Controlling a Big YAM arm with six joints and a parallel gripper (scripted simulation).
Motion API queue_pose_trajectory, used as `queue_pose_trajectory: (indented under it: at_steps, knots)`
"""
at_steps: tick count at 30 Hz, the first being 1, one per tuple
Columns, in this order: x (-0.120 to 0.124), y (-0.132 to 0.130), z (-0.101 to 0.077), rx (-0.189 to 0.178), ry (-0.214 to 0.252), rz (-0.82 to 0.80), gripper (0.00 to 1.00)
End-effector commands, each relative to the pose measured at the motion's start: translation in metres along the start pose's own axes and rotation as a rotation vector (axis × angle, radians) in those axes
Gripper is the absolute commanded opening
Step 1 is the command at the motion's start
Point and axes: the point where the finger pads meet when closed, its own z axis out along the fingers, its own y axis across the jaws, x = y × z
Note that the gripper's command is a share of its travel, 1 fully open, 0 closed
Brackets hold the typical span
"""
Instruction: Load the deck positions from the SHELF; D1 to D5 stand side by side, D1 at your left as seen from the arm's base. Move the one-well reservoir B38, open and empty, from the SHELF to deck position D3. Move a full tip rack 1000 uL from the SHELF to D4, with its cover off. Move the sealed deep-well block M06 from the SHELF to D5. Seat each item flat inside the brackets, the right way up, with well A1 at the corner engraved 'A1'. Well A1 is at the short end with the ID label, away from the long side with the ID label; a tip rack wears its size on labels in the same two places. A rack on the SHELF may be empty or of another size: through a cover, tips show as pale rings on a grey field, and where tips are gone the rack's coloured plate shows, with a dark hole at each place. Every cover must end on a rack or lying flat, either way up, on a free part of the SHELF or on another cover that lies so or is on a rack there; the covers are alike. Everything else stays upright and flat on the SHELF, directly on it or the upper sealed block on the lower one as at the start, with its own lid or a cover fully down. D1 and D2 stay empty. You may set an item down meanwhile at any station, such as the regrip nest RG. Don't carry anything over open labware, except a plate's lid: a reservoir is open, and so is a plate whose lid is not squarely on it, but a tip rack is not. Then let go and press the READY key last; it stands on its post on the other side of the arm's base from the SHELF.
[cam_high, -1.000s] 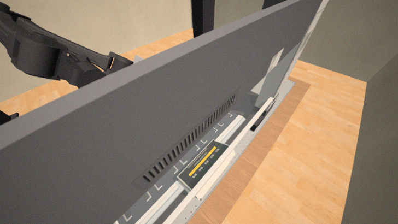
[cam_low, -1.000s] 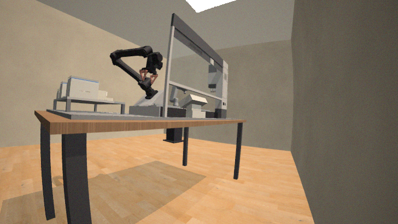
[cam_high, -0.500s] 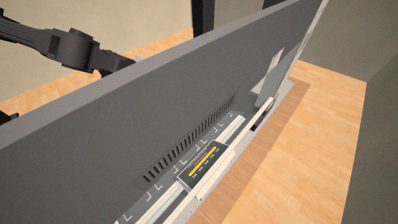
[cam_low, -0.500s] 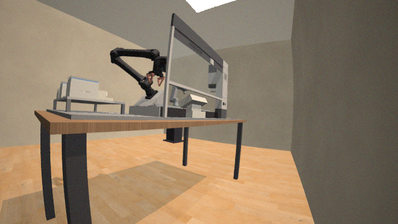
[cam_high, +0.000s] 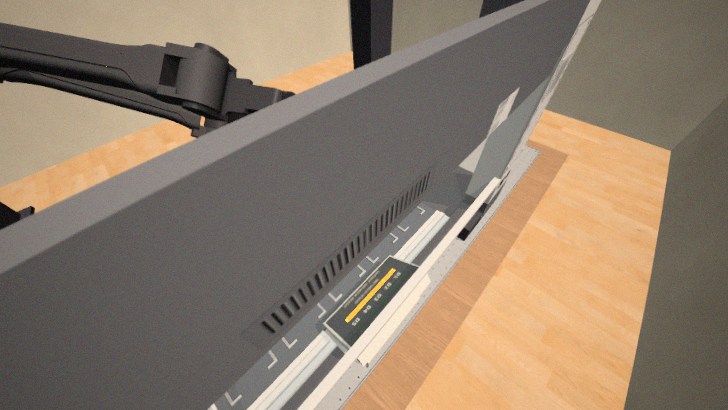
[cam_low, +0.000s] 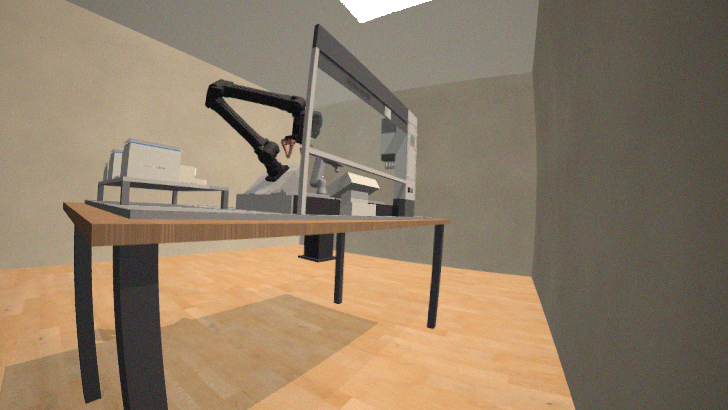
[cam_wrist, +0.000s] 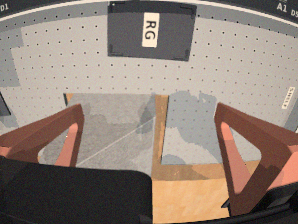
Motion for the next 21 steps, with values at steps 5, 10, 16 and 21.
queue_pose_trajectory:
  at_steps: [5,10,16,21]
  knots:
    - [-0.012,-0.043,-0.015,-0.016,-0.040,0.216,1.00]
    - [-0.006,-0.070,-0.015,-0.014,-0.039,0.317,1.00]
    - [-0.002,-0.091,-0.014,-0.013,-0.039,0.397,1.00]
    - [0.002,-0.117,-0.014,-0.012,-0.043,0.491,1.00]
